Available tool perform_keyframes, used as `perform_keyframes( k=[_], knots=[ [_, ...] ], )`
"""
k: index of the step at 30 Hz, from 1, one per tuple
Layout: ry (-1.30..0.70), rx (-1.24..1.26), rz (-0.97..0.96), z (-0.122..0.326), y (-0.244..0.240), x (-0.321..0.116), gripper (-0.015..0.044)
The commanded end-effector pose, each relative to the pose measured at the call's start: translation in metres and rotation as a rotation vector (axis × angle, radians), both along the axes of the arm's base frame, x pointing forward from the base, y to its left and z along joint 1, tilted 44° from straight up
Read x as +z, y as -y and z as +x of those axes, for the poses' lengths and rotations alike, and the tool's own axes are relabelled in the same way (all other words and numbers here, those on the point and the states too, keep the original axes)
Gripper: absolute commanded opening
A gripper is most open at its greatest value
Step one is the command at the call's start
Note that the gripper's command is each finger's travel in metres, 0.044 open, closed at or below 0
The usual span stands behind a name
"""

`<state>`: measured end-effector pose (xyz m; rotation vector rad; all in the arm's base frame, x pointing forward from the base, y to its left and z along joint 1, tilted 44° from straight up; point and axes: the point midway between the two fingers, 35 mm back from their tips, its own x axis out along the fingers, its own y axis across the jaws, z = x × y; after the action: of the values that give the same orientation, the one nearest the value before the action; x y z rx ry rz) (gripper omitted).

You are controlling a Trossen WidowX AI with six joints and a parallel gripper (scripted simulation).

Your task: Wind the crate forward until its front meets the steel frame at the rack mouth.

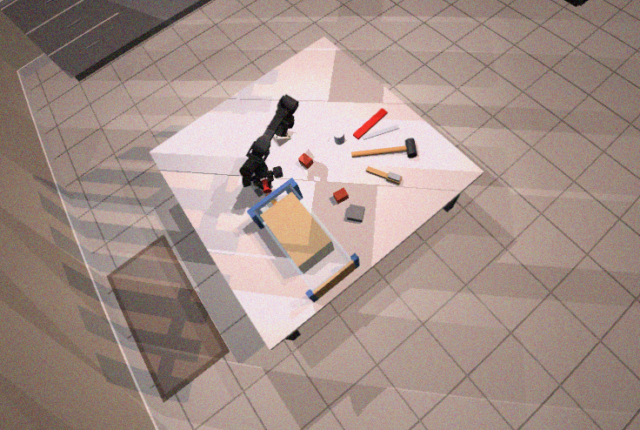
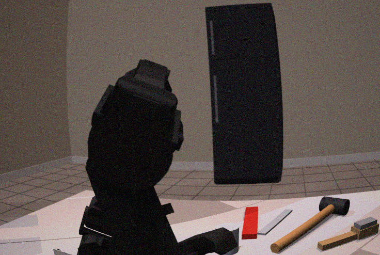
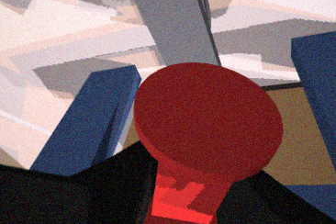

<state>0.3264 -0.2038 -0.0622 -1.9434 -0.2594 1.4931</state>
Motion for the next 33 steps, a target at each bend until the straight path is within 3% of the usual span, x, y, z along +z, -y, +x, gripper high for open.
perform_keyframes(
  k=[1, 33],
  knots=[
    [-0.015, 0.0, 0.036, -0.006, -0.014, 0.008, 0.0],
    [-0.016, 0.0, 0.037, -0.029, -0.035, 0.029, 0.0]
  ],
)
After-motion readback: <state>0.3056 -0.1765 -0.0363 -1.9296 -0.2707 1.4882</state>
